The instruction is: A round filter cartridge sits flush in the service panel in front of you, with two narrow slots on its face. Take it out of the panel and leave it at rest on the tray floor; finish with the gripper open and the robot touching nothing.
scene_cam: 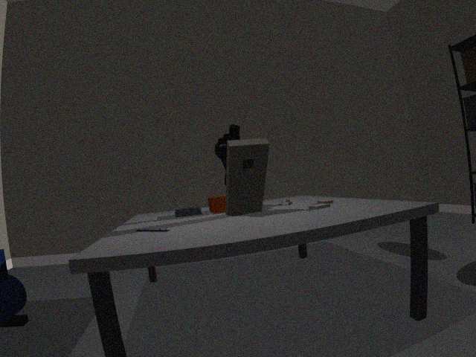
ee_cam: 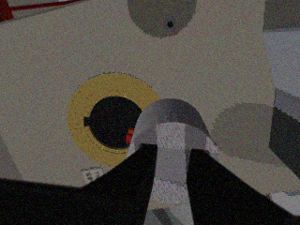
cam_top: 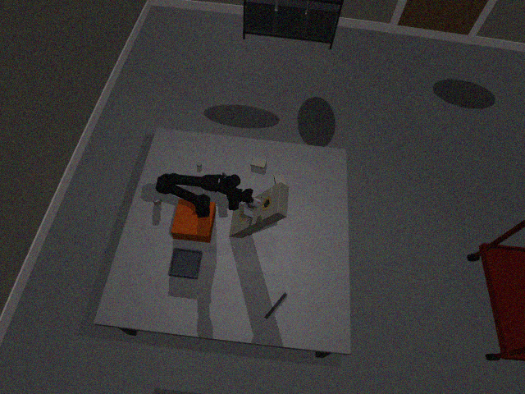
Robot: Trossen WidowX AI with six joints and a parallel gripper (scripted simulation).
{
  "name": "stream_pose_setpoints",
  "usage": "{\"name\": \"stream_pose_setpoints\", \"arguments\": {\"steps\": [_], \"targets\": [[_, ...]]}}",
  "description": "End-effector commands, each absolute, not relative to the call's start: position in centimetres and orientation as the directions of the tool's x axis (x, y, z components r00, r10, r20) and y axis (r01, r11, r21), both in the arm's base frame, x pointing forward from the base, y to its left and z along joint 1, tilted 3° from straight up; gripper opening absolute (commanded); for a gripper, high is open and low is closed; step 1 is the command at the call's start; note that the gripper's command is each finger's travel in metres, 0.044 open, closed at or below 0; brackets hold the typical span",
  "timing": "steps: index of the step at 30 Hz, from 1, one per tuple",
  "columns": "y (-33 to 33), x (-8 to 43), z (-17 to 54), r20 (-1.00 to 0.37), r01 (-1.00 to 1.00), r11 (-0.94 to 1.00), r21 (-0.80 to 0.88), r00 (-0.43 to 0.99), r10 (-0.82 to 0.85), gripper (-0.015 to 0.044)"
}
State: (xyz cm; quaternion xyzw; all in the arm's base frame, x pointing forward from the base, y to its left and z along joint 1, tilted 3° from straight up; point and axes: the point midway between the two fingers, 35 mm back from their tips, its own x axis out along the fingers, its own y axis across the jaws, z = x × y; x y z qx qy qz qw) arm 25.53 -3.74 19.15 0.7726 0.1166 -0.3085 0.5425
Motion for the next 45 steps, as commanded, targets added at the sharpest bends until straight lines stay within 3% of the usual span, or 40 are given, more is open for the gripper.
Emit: {"name": "stream_pose_setpoints", "arguments": {"steps": [1, 9, 13, 24, 35, 45], "targets": [[-3.7, 25.0, 18.3, -0.597, 0.507, -0.388, 0.769, 0.787, -0.155, 0.0], [-3.5, 23.9, 16.1, -0.597, 0.508, -0.389, 0.769, 0.787, -0.155, 0.0], [-3.6, 24.1, 16.4, -0.605, 0.517, -0.384, 0.765, 0.781, -0.153, 0.0089], [-3.6, 23.9, 16.2, -0.597, 0.508, -0.389, 0.769, 0.787, -0.154, 0.0089], [-4.0, 27.7, 22.8, -0.595, 0.505, -0.388, 0.771, 0.789, -0.155, 0.0089], [-3.8, 27.8, 30.6, -0.585, 0.497, -0.384, 0.778, 0.796, -0.157, 0.0352]]}}
